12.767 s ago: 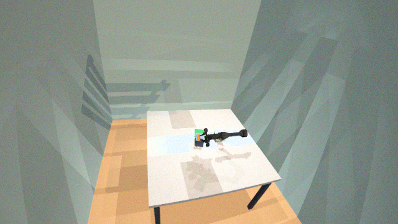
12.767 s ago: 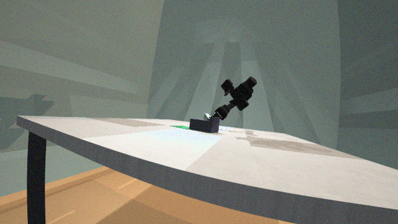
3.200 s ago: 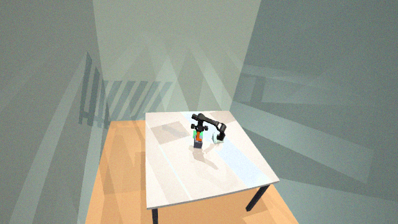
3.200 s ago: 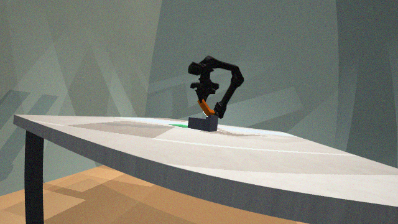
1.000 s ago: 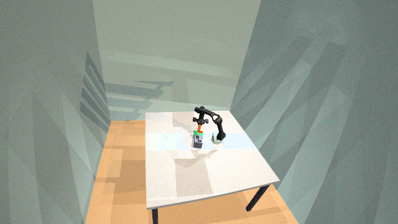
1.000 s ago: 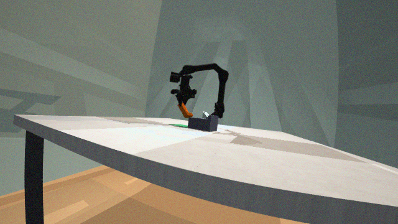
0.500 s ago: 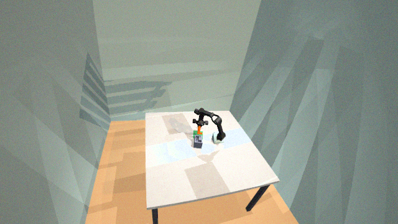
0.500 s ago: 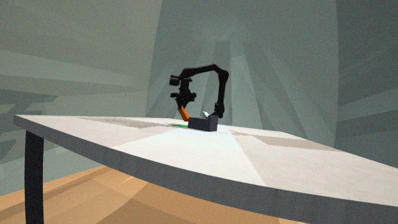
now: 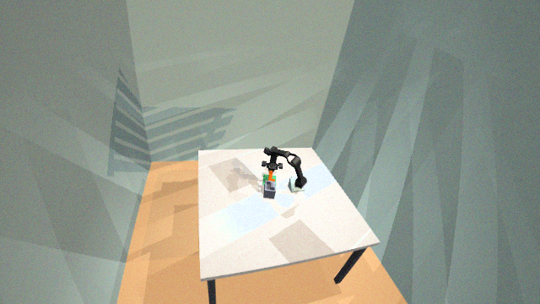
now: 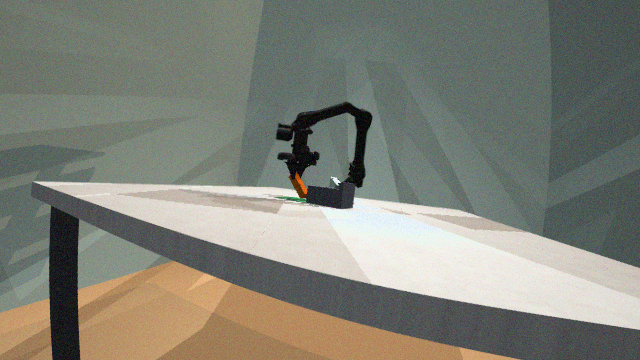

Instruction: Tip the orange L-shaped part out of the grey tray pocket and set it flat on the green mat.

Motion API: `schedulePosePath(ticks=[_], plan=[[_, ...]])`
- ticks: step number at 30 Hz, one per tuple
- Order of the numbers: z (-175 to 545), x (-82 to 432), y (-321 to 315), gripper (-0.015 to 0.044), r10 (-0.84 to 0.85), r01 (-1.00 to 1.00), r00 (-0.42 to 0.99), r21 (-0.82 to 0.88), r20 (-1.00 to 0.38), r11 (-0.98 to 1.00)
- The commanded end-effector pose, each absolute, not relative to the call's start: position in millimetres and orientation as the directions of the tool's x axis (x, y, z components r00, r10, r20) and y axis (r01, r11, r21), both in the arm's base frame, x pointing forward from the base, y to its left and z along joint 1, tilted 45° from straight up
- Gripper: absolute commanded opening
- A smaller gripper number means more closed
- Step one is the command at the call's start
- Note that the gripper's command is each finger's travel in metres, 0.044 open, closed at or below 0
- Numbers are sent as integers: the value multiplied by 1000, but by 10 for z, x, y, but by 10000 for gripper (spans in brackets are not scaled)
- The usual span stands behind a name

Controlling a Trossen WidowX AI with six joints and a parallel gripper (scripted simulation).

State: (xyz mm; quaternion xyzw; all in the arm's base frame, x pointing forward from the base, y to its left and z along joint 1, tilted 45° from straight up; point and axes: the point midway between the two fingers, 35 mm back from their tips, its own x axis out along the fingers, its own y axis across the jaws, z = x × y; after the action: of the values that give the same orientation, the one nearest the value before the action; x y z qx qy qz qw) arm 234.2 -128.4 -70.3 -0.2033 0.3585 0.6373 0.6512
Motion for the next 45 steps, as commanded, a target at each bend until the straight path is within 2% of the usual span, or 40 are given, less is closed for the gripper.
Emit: schedulePosePath(ticks=[1, 19, 29, 34, 38, 45], plan=[[-730, 2339, -1236, 0, 689, -975, -70, 195, -722, 106], [-730, 2332, -1243, 0, 686, -975, -73, 195, -724, 102], [-715, 2337, -1261, 262, 686, -975, -73, 195, -724, 102], [-463, 2390, -1529, 394, 686, -975, -72, 196, -724, 104], [-125, 2398, -1822, 400, 687, -975, -71, 197, -723, 106], [-153, 2417, -1814, 400, 680, -975, -55, 185, -731, 120]])
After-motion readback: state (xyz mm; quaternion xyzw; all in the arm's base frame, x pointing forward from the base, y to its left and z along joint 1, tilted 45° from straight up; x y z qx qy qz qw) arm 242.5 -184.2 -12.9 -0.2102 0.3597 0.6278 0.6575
